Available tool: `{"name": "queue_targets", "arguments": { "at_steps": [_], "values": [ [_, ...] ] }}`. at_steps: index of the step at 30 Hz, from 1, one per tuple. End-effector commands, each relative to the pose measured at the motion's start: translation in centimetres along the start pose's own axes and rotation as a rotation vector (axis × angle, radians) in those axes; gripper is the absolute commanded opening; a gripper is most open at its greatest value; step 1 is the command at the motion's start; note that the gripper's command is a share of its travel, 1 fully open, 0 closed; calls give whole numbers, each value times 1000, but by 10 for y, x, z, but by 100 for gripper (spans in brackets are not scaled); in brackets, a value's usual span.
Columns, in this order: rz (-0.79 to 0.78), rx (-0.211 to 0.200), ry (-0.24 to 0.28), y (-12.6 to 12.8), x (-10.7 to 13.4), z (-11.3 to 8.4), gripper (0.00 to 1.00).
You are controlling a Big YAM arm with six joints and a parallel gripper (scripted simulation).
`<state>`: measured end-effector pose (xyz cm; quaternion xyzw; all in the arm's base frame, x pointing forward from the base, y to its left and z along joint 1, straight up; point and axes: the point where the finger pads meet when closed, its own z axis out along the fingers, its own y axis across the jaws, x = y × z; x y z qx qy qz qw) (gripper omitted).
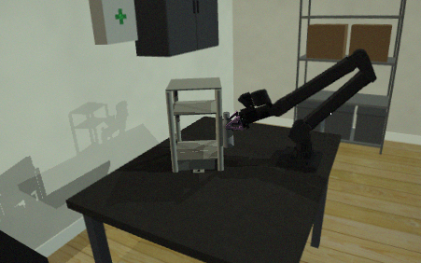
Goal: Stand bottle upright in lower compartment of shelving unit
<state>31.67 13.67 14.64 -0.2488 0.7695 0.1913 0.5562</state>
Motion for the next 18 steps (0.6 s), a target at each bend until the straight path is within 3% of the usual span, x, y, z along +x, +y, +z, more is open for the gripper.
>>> {"name": "queue_targets", "arguments": {
  "at_steps": [1, 18],
  "values": [
    [-34, 6, -110, -9, -57, 18, 41],
    [-32, 11, -109, -11, -57, 17, 41]
  ]
}}
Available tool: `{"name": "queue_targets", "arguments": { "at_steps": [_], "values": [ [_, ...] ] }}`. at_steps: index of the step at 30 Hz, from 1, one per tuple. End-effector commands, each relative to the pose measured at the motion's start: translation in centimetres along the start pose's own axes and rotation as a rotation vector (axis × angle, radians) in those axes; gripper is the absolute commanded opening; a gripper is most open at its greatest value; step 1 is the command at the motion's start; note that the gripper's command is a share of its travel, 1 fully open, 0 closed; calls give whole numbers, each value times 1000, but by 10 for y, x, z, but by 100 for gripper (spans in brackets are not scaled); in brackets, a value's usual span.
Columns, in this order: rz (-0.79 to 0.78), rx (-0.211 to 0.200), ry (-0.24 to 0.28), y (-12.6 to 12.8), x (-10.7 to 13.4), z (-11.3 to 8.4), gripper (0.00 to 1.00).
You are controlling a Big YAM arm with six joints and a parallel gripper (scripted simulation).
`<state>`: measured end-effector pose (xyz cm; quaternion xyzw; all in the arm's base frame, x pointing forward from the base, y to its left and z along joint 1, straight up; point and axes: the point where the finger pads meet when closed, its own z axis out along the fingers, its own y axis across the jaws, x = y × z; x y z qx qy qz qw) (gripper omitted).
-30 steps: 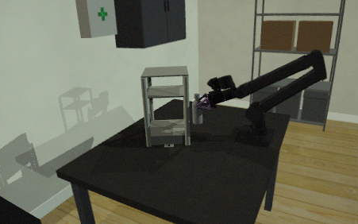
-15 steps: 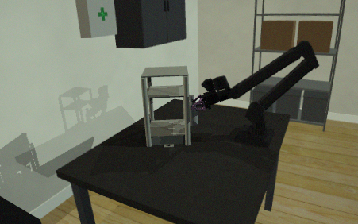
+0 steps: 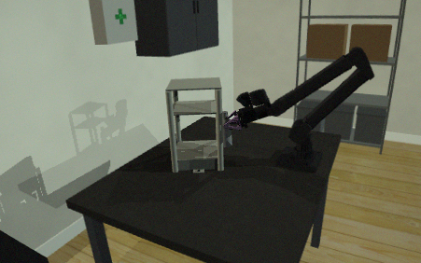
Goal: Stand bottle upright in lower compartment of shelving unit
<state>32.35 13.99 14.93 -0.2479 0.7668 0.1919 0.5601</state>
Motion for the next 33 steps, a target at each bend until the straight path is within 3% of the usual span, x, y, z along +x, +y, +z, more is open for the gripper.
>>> {"name": "queue_targets", "arguments": {
  "at_steps": [1, 12, 27, 33],
  "values": [
    [-31, 10, -99, -9, -51, 12, 41],
    [-31, 8, -99, -9, -52, 14, 41],
    [-28, 4, -99, -8, -64, 46, 41],
    [-27, 6, -98, -8, -66, 50, 41]
  ]
}}
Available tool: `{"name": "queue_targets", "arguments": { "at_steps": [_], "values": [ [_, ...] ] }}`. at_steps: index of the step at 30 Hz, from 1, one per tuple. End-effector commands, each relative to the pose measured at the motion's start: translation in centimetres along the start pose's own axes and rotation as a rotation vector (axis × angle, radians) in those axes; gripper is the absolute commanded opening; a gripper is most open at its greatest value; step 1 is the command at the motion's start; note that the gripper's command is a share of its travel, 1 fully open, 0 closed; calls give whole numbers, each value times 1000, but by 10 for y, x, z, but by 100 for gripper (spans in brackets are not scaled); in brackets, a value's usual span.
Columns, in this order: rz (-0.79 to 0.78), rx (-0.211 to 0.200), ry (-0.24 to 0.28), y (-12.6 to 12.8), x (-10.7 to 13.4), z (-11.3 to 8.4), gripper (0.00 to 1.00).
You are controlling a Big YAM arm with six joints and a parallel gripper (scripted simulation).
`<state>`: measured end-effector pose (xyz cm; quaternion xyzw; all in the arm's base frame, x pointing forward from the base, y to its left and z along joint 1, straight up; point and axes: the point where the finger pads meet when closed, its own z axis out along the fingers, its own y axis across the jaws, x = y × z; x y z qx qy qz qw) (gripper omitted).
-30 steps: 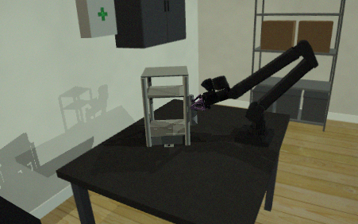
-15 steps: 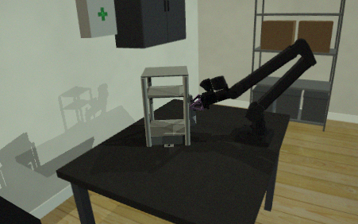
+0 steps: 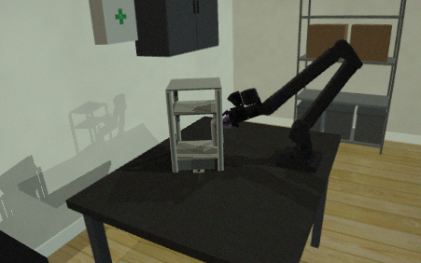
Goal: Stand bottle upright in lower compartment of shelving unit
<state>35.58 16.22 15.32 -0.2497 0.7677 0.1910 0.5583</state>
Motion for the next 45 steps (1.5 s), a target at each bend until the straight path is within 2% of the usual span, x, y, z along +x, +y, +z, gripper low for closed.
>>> {"name": "queue_targets", "arguments": {
  "at_steps": [1, 23, 31, 45],
  "values": [
    [-24, 8, -103, -8, -50, 14, 41],
    [-23, 16, -103, -11, -50, 13, 41],
    [-23, 8, -103, -8, -57, 30, 41],
    [-22, 12, -102, -10, -57, 30, 41]
  ]
}}
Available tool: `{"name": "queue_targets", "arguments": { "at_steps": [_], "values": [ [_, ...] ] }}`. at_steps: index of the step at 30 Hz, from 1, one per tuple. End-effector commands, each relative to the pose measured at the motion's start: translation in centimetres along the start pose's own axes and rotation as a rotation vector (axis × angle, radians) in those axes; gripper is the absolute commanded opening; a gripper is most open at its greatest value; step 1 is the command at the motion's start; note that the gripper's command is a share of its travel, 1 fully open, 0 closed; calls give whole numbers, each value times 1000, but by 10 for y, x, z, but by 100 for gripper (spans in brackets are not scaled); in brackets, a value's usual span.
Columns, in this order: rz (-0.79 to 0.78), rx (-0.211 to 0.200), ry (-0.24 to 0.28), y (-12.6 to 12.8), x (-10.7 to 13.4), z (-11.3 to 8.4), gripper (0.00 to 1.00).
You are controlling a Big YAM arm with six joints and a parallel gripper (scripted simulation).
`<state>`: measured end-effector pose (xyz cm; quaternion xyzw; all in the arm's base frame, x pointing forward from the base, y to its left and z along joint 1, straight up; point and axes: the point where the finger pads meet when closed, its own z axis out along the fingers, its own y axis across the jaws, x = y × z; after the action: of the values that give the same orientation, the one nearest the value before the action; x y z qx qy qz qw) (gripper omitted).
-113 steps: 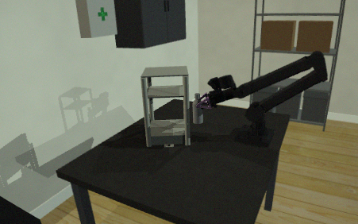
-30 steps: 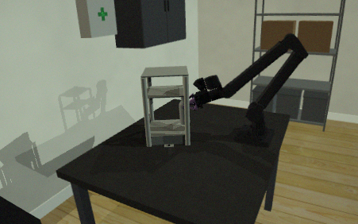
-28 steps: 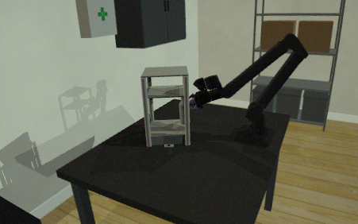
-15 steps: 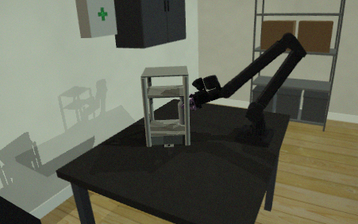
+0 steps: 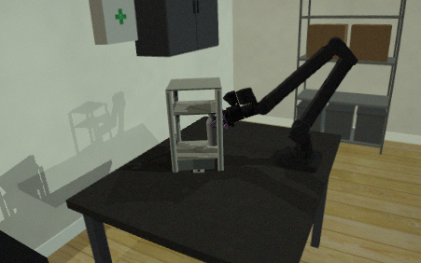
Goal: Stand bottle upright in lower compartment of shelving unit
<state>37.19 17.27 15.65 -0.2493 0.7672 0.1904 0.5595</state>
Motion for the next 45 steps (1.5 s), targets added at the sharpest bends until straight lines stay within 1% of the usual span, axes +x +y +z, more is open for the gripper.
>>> {"name": "queue_targets", "arguments": {
  "at_steps": [1, 12, 21, 45],
  "values": [
    [-21, 11, -100, -9, -48, 13, 41],
    [-21, 13, -100, -10, -48, 13, 41],
    [-21, 12, -99, -10, -40, 15, 41],
    [-22, 12, -102, -9, -40, 15, 41]
  ]
}}
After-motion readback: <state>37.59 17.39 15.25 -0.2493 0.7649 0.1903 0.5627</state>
